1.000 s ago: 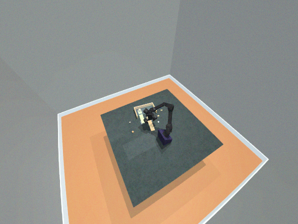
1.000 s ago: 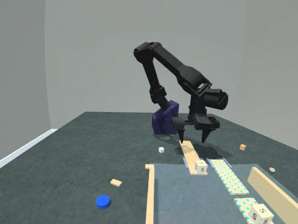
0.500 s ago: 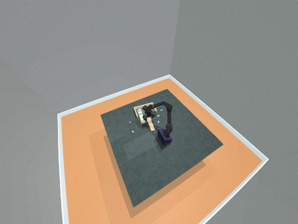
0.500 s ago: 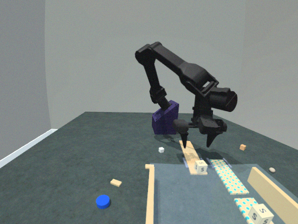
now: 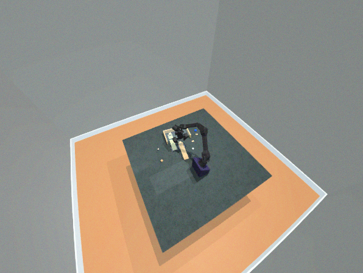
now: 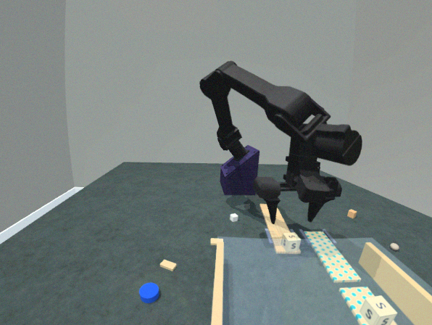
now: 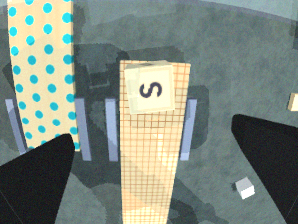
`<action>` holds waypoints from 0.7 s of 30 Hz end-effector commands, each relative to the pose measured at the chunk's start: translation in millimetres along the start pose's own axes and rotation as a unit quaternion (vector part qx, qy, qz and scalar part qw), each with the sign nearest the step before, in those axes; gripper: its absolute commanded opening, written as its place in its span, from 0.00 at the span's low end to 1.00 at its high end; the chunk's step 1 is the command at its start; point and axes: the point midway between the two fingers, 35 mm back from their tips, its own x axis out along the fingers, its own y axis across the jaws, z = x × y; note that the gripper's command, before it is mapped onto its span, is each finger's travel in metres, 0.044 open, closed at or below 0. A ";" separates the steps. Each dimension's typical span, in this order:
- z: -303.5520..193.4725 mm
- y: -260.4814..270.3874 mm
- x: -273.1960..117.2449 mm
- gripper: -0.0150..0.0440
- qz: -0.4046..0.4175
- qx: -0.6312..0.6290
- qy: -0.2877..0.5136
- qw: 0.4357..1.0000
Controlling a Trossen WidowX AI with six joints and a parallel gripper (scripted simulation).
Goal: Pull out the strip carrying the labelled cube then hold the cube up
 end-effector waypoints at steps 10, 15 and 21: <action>15.6 -2.3 7.2 0.68 -0.001 -0.001 -0.002 1.000; 15.9 -2.3 15.4 0.68 -0.001 -0.001 -0.002 1.000; 16.1 -2.2 25.3 0.68 -0.001 -0.001 -0.002 1.000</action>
